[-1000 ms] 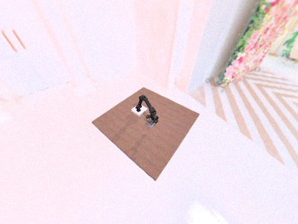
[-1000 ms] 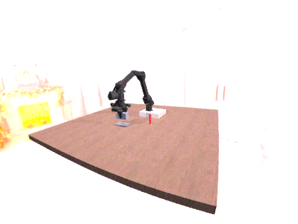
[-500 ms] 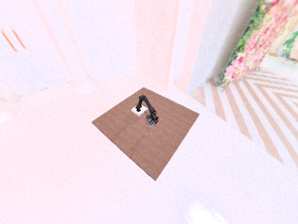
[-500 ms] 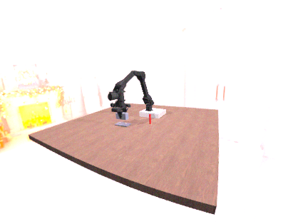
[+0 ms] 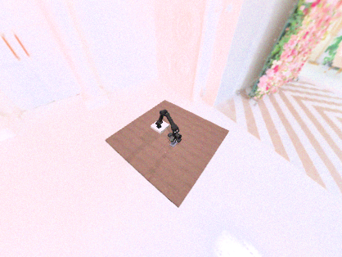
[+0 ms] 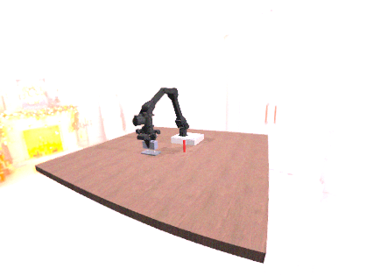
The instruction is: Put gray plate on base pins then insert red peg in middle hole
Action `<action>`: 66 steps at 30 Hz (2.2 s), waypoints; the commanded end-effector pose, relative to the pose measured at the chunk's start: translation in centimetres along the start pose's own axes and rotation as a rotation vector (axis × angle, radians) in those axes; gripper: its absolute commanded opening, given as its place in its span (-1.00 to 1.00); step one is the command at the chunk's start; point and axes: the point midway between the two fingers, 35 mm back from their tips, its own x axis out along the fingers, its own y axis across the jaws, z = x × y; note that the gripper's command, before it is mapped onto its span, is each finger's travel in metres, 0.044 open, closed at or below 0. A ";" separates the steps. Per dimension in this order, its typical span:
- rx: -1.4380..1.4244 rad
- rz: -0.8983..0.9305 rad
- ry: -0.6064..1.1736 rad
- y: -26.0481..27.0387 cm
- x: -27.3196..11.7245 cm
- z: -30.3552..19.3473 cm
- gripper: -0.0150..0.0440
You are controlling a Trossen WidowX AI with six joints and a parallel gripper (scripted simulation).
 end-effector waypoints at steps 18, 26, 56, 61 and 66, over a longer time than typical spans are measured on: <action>-0.001 0.000 0.000 0.0 1.8 0.0 -0.49; -0.001 0.000 0.000 0.0 1.8 0.0 0.04; -0.003 -0.006 -0.003 0.5 -9.9 0.0 1.00; -0.052 -0.006 -0.001 0.1 -10.0 -2.7 1.00; -0.216 -0.007 0.006 -2.7 -10.1 -11.0 1.00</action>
